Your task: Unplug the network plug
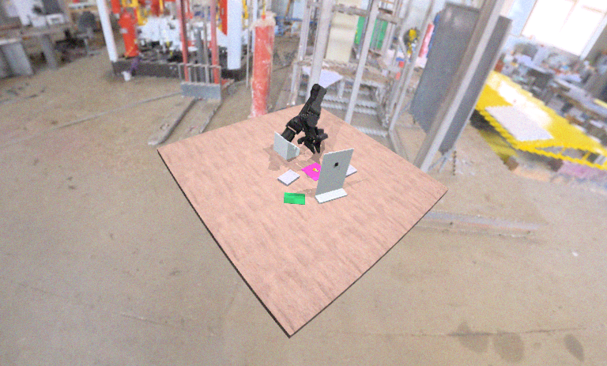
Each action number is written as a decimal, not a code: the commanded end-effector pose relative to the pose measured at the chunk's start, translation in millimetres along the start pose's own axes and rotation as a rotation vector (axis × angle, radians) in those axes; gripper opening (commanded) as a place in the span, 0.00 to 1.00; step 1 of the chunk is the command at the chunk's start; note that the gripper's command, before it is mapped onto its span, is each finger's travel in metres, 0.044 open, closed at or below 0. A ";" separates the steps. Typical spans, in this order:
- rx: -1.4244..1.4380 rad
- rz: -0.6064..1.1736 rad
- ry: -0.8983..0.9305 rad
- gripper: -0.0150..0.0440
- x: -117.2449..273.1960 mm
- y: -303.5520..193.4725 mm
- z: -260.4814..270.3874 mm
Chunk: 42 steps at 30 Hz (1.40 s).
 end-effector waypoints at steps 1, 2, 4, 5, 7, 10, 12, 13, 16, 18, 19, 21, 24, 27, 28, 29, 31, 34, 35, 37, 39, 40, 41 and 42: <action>0.003 0.003 0.001 0.52 5.2 -2.4 -5.0; 0.004 0.004 0.002 0.52 7.3 -3.0 -6.7; 0.004 0.005 0.003 0.52 11.4 -4.2 -10.2; 0.004 0.006 0.003 0.52 13.4 -4.8 -11.9; 0.005 0.007 0.004 0.52 17.7 -5.8 -15.3; 0.005 0.008 0.004 0.52 24.2 -7.3 -20.2; 0.006 0.009 0.004 0.52 28.6 -8.2 -23.5; 0.006 0.009 0.005 0.52 30.9 -8.6 -25.1; 0.006 0.009 0.005 0.52 37.8 -9.6 -29.8; 0.004 0.011 0.004 0.52 42.8 -10.3 -32.8; 0.003 0.011 0.004 0.52 45.3 -10.6 -34.3; 0.000 0.013 0.004 0.52 50.4 -11.2 -37.3; -0.002 0.013 0.002 0.52 58.0 -11.7 -41.7; -0.001 0.012 0.001 0.52 65.3 -12.0 -46.0; 0.001 0.011 0.000 0.52 67.8 -12.0 -47.4; 0.002 0.010 0.000 0.52 70.2 -12.0 -48.8; 0.004 0.009 -0.002 0.52 75.0 -12.0 -51.6; 0.007 0.006 -0.004 0.52 82.5 -11.7 -55.8; 0.008 0.005 -0.005 0.52 84.9 -11.6 -57.1; 0.010 0.004 -0.007 0.52 88.2 -11.4 -58.8; 0.010 0.004 -0.007 0.56 88.6 -11.4 -59.1; 0.010 0.004 -0.007 0.61 88.6 -11.4 -59.1; 0.010 0.004 -0.007 0.65 88.6 -11.4 -59.1; 0.010 0.004 -0.007 0.70 88.6 -11.4 -59.1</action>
Point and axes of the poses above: the point midway between the two fingers, 35 mm back from their tips, its own x axis back along the fingers, its own z axis across the jaws, y = z × x, the point moved 4 cm from there along x, back along the fingers, and after that the axes turned 12 degrees about x, right-handed, at the moved point
